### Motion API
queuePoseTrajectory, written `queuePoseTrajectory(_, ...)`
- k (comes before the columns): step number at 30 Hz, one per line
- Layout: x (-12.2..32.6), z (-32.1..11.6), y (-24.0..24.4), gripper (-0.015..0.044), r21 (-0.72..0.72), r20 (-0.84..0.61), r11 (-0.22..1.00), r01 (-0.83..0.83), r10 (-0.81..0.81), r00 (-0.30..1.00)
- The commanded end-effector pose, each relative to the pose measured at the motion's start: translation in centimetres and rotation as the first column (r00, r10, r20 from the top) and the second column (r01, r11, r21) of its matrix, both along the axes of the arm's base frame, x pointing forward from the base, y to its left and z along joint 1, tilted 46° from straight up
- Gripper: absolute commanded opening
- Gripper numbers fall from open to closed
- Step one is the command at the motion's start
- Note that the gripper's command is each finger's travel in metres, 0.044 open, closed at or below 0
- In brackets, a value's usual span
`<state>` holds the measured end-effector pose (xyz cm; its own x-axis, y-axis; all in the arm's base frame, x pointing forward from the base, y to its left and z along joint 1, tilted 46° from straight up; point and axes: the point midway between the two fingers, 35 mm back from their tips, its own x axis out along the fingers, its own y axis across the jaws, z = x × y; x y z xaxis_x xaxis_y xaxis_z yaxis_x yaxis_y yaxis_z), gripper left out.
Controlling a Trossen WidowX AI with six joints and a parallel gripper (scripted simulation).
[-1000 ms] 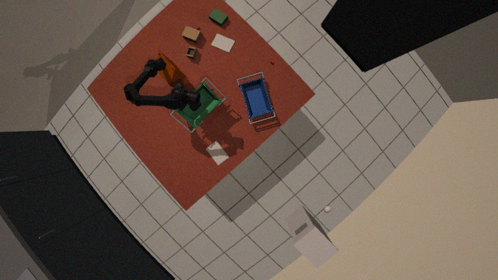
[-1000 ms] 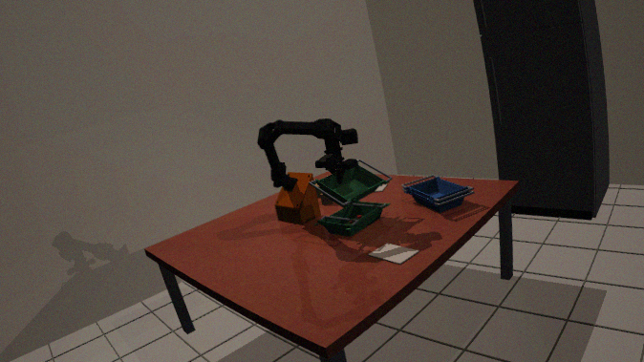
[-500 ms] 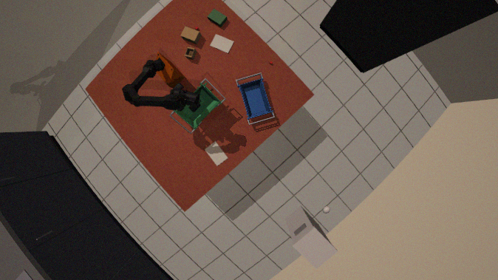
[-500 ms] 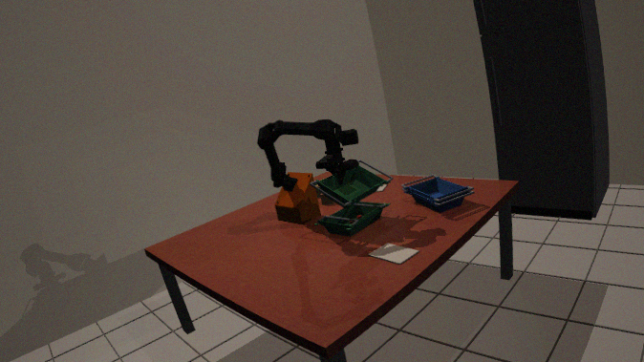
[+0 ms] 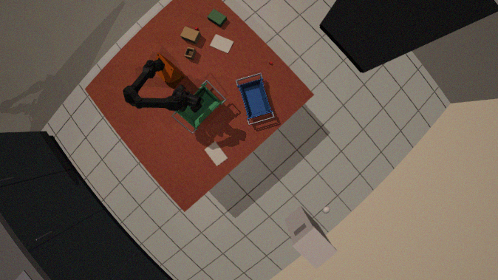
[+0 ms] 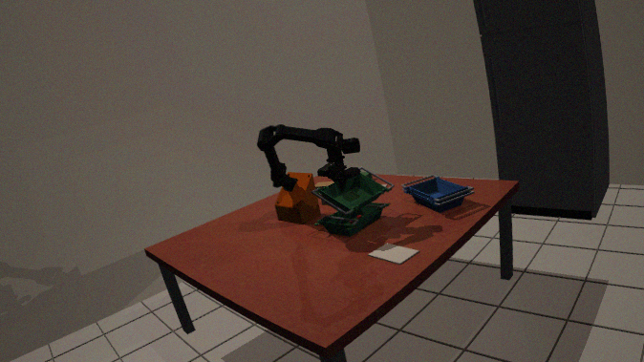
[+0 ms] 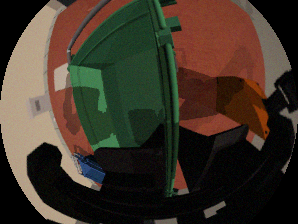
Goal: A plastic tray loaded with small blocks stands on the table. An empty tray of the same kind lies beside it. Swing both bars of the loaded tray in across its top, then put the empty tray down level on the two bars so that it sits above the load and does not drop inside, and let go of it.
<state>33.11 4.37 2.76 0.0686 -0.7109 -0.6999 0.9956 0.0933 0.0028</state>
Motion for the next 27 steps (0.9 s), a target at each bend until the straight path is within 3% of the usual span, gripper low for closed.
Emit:
queuePoseTrajectory(1,0.2,-0.5,-0.4,0.0000,-0.004,0.004,1.000,-0.012,0.012,1.000)
queuePoseTrajectory(27,-0.8,-2.1,-2.3,0.0000,-0.007,0.004,1.000,-0.011,0.011,1.000)
